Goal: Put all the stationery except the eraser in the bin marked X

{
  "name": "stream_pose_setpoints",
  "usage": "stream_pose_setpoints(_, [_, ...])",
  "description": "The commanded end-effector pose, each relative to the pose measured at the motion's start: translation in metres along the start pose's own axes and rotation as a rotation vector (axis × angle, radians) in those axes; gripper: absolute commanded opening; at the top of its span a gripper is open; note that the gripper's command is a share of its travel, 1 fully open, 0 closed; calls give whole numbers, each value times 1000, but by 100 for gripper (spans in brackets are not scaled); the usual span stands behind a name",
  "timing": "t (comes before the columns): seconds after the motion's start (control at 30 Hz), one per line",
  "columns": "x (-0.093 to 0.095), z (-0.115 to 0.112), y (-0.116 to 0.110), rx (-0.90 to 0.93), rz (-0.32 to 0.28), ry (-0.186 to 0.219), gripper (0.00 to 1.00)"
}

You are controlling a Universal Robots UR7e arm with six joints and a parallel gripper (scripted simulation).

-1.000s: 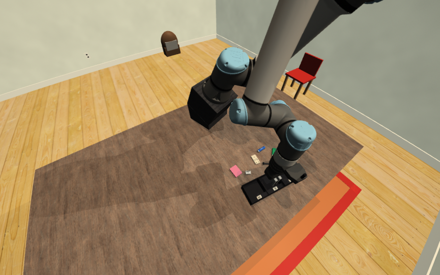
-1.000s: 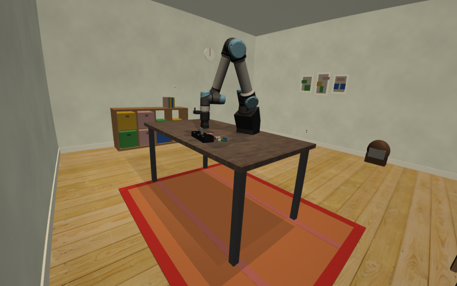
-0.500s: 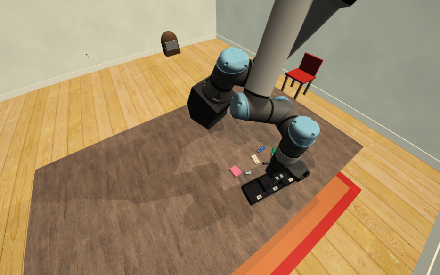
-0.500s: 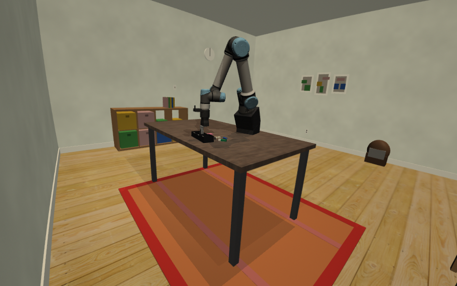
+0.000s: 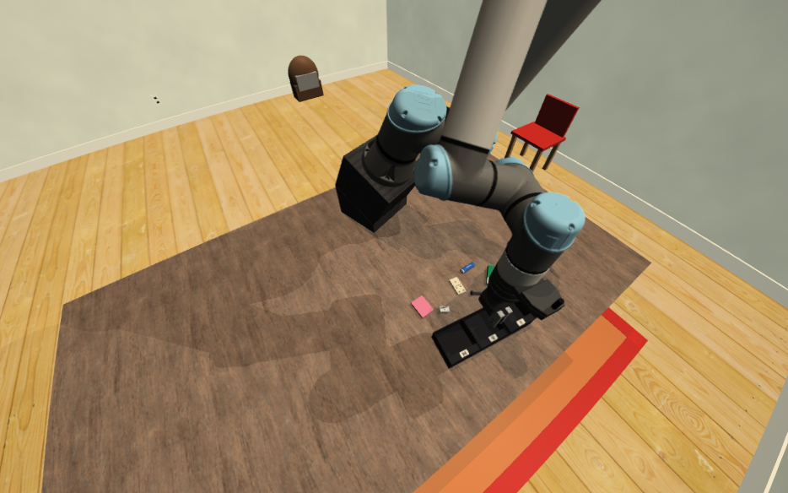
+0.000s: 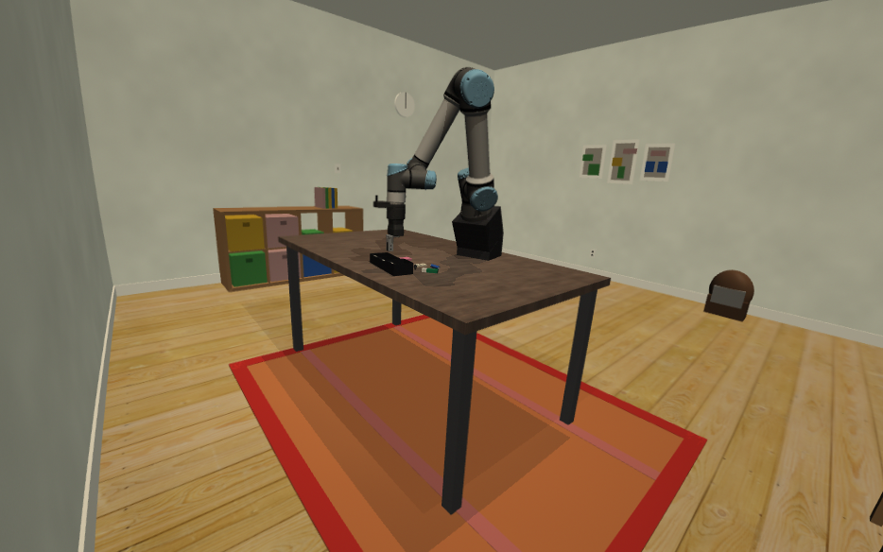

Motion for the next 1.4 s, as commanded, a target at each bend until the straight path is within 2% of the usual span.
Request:
stream_pose_setpoints(0.0, [-2,-10,2,0,0,1,31])
stream_pose_setpoints(0.17, [-2,-34,7,0,0,1,31])
stream_pose_setpoints(0.23, [-2,-34,7,0,0,1,31])
stream_pose_setpoints(0.57, [-2,-82,17,0,0,1,31])
stream_pose_setpoints(0.83, [-2,-82,17,0,0,1,31])
stream_pose_setpoints(1.3, [36,-82,17,0,0,1,31])
stream_pose_setpoints(1.37, [36,-82,17,0,0,1,31])
Point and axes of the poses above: the point where the finger pads meet when closed, its own x axis out along the fingers, its own z axis across the jaws, y = z × x, the point moved 8 cm from there along -x, back along the fingers, and after that the axes turned 13 degrees about -x, right-handed, at the moved point
